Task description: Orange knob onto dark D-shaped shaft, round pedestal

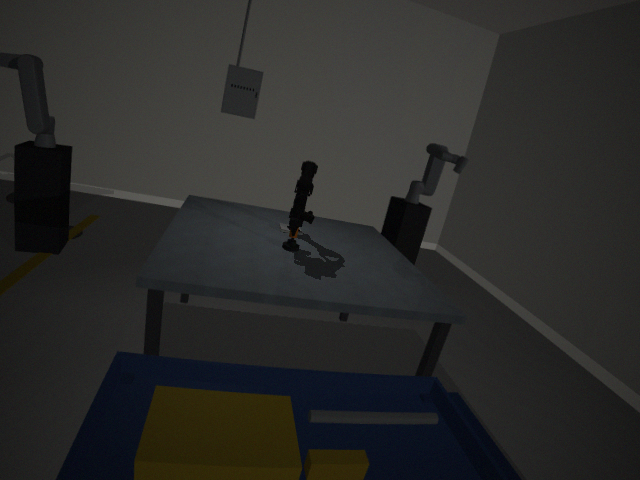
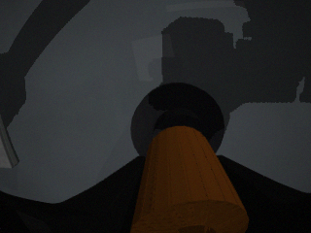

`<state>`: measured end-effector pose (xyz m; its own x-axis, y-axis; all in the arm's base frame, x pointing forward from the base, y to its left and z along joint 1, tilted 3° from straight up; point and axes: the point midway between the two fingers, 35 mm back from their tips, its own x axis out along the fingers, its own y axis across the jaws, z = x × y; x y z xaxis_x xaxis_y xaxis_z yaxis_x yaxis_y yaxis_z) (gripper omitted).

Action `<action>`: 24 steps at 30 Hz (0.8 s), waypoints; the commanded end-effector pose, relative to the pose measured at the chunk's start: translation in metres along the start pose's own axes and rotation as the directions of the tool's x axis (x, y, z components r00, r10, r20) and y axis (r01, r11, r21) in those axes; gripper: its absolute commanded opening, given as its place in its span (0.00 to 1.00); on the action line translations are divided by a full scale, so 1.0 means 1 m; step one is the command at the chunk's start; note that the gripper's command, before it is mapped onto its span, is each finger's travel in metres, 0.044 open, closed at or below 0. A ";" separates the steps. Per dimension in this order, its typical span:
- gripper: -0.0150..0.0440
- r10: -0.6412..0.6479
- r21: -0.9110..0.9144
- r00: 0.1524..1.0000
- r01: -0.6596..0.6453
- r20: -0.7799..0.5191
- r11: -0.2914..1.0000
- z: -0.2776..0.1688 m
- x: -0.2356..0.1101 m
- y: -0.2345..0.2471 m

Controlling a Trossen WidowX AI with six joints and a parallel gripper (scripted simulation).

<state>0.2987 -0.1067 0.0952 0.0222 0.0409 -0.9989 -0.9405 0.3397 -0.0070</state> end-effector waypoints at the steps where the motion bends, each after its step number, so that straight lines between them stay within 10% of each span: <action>1: 0.25 -0.004 -0.015 1.000 0.004 -0.001 1.000 0.000 0.000 -0.004; 24: 0.25 -0.004 -0.015 1.000 0.004 -0.001 1.000 0.000 0.002 -0.003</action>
<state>0.3033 -0.1080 0.0942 0.0285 0.0385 -0.9989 -0.9435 0.3312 -0.0141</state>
